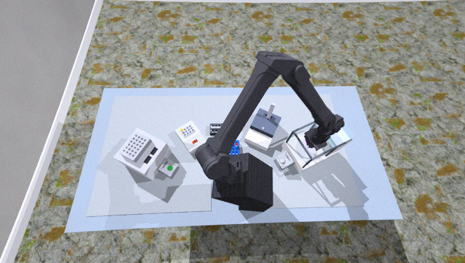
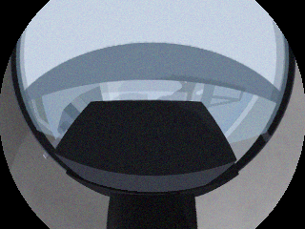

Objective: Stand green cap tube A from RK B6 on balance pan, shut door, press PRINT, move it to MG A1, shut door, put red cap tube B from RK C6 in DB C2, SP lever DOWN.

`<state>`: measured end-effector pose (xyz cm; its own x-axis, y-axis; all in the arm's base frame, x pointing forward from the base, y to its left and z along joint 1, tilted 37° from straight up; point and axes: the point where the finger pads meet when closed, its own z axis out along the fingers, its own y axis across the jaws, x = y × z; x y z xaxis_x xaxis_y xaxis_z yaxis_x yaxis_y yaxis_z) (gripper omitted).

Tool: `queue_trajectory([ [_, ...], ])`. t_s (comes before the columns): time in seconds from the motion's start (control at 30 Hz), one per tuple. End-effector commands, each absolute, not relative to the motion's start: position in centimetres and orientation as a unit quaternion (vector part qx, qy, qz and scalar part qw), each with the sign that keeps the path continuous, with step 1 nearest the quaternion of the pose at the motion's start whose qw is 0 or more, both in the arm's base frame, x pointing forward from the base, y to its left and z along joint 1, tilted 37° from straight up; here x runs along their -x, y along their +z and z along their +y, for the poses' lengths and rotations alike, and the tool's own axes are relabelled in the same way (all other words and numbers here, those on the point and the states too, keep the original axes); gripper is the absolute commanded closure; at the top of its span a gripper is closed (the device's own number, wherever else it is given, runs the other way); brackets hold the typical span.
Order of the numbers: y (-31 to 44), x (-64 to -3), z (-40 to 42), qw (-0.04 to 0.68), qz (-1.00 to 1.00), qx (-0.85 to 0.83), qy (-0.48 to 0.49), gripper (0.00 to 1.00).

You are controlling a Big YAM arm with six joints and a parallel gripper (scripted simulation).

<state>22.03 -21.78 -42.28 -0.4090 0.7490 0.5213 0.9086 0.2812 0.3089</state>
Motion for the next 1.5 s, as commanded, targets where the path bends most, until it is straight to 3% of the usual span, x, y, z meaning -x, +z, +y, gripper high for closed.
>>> queue_trajectory([
  [0.0, -42.3, -22.8, -23.0, 0.127, -0.790, 0.529, -0.283, 0.91],
  [1.47, -43.3, -23.0, -22.2, 0.131, -0.791, 0.527, -0.281, 0.91],
])
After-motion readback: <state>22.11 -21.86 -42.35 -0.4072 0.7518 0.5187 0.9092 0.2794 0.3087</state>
